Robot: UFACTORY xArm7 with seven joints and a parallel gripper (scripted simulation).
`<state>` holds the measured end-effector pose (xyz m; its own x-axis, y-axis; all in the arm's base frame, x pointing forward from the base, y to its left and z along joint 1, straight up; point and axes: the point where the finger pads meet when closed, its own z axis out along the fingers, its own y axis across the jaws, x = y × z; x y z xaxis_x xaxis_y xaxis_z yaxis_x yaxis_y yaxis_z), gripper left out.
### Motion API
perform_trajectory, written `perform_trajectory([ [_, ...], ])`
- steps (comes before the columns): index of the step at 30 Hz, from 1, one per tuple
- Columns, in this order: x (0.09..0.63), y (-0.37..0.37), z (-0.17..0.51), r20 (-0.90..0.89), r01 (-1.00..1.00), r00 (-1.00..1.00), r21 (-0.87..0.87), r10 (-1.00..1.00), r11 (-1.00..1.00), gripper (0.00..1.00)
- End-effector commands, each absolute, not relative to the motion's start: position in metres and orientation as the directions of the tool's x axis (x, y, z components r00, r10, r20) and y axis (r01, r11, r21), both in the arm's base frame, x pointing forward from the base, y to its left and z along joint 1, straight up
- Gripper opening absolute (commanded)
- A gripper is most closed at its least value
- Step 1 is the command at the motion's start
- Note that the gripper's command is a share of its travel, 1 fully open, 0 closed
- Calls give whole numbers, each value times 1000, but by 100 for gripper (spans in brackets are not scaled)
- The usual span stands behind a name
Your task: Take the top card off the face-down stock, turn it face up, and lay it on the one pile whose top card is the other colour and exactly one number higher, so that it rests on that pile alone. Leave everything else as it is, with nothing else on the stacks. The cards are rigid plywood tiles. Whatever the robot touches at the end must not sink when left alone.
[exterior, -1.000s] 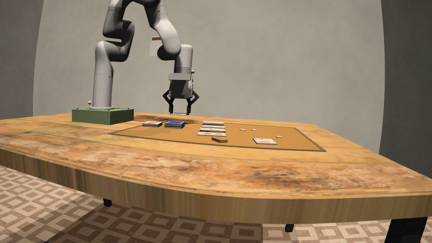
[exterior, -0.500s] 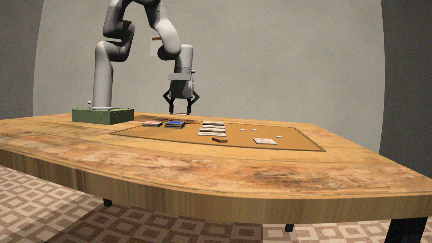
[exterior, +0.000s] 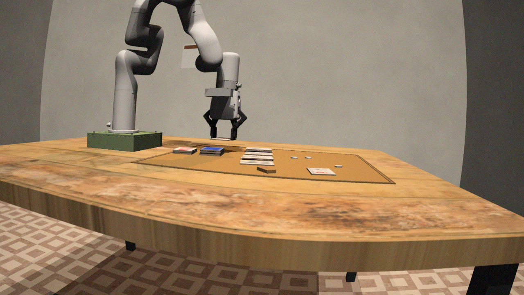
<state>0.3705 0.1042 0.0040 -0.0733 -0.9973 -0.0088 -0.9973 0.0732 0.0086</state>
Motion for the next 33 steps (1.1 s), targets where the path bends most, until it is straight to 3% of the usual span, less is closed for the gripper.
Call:
perform_trajectory([
  [1, 389, 92, 5, -5, -976, -219, 5, -976, 219, 74],
  [9, 416, 70, 5, -3, -894, -448, 6, -894, 448, 74],
  [20, 468, 29, 6, 0, -601, -799, 7, -601, 799, 74],
  [33, 504, 0, 7, 2, -320, -947, 7, -320, 947, 74],
])
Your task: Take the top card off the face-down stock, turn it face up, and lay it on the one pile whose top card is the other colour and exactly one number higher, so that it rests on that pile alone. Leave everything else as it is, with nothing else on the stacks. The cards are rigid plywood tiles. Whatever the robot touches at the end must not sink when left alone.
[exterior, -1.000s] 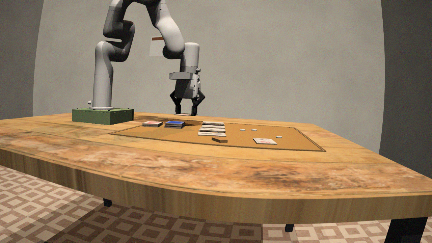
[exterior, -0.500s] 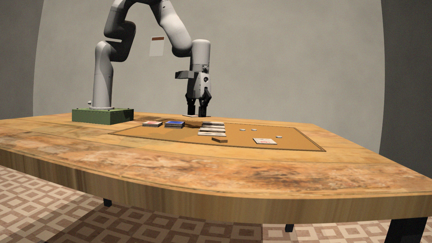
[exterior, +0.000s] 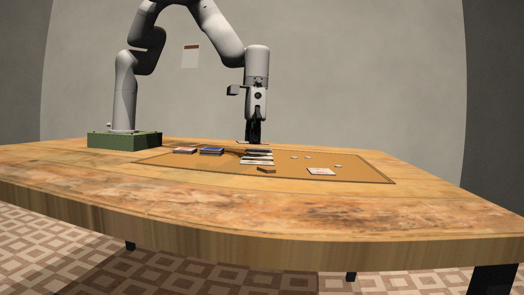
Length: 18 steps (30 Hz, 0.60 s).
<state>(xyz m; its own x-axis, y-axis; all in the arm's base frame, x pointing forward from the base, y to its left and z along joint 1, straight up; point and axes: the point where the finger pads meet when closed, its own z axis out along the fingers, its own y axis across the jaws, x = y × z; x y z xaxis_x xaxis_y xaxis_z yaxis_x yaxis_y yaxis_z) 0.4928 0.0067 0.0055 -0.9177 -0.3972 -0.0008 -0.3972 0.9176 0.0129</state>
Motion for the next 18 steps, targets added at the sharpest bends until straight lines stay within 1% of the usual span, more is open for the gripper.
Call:
perform_trajectory([
  [1, 506, -1, 7, 2, -303, -953, 7, -303, 953, 74],
  [5, 512, -6, 7, 3, -253, -967, 7, -253, 967, 74],
  [18, 515, -9, 7, 3, -224, -975, 6, -224, 975, 74],
])
